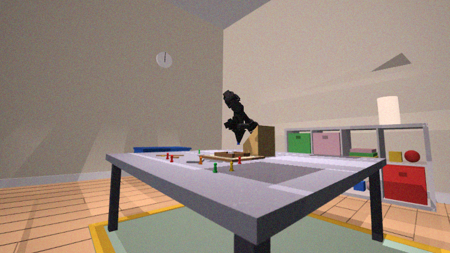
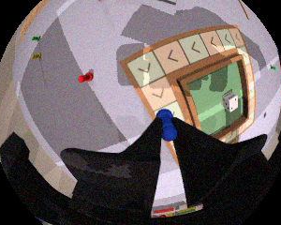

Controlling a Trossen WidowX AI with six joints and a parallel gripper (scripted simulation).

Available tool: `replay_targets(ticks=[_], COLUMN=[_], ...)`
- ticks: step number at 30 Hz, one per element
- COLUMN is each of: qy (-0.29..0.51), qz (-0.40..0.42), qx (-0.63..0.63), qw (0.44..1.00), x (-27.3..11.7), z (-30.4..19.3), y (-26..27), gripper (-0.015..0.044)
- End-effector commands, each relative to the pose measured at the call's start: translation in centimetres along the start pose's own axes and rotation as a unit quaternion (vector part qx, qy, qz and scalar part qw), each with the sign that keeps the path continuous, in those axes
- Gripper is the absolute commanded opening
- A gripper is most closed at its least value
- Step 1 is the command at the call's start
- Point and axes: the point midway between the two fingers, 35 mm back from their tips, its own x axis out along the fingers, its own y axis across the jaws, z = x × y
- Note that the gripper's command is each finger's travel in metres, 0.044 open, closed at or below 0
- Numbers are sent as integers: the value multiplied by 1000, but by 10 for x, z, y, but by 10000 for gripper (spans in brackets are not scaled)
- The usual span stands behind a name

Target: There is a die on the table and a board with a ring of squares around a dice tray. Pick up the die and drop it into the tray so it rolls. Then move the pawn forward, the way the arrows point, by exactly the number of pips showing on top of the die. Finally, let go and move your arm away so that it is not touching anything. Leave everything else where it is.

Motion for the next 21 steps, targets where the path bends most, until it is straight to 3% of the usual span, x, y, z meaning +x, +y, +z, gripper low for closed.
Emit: replay_targets(ticks=[1, 8, 21], qy=[-2, -2, -1], qz=[6, 5, 4], qx=[5, 5, 4], qw=[1000, 1000, 1000], x=[-39, -52, -21], z=[-2, -4, -31], y=[-2, -4, -13], gripper=[0, 0, 0])
